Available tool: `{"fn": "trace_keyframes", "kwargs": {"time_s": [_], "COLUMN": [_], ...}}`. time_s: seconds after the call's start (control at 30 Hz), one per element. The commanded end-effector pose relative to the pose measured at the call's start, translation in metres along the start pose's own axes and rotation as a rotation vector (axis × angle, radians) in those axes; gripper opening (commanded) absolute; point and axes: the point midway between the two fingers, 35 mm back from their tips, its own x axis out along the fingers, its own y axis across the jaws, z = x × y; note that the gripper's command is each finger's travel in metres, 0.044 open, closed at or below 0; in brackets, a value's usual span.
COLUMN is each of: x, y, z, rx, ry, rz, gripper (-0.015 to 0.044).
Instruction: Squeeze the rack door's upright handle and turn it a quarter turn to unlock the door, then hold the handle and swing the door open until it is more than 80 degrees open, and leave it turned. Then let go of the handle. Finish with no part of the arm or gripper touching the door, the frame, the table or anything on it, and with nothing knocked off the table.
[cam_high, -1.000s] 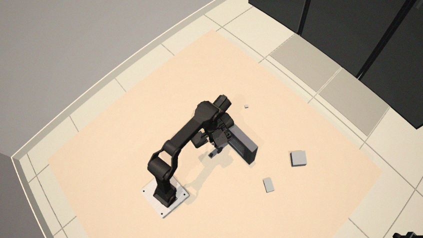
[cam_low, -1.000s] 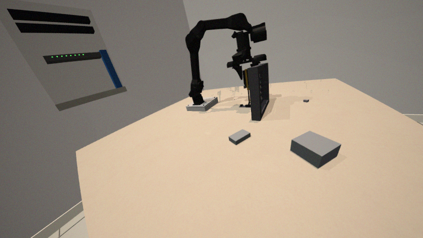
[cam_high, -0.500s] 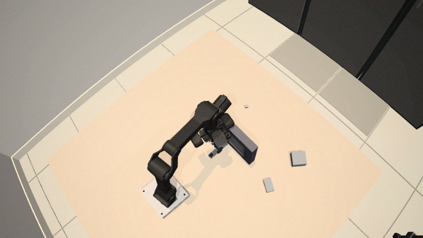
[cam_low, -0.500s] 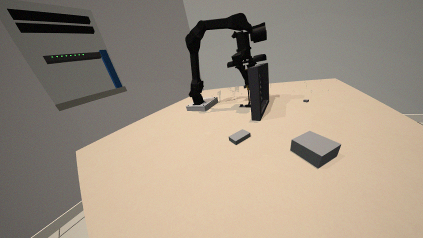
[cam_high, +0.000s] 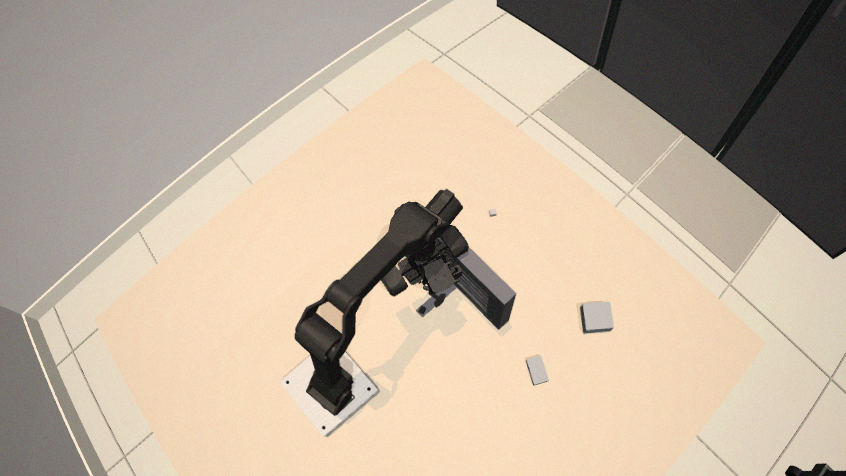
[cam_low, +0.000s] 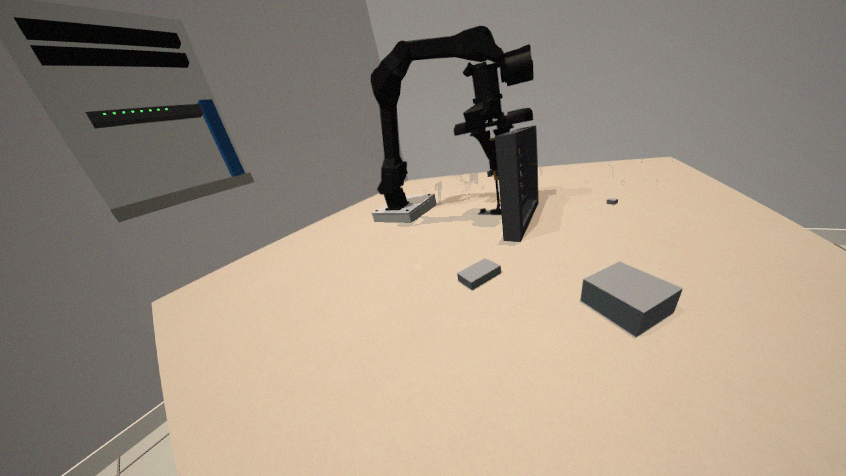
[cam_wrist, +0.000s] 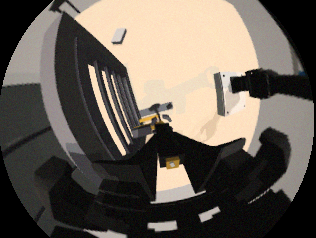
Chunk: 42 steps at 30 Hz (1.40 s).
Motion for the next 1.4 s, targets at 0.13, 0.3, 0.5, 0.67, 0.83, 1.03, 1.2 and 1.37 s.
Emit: {"fn": "trace_keyframes", "kwargs": {"time_s": [0.13,0.3,0.5,0.67,0.83,1.03,1.2,1.37], "x": [0.000,0.000,0.000,0.000,0.000,0.000,0.000,0.000], "y": [-0.006,-0.010,-0.017,-0.024,-0.031,-0.040,-0.047,-0.054], "z": [0.004,0.007,0.012,0.018,0.024,0.034,0.043,0.053], "rx": [-0.149,-0.252,-0.369,-0.462,-0.551,-0.652,-0.734,-0.811], "ry": [0.001,0.001,0.001,0.001,0.000,0.000,0.000,-0.001], "rz": [-0.001,-0.001,-0.001,-0.002,-0.002,-0.003,-0.004,-0.004], "gripper": [0.0013,0.0013,0.0013,0.0013,0.0013,0.0013,0.0013,0.0013]}}
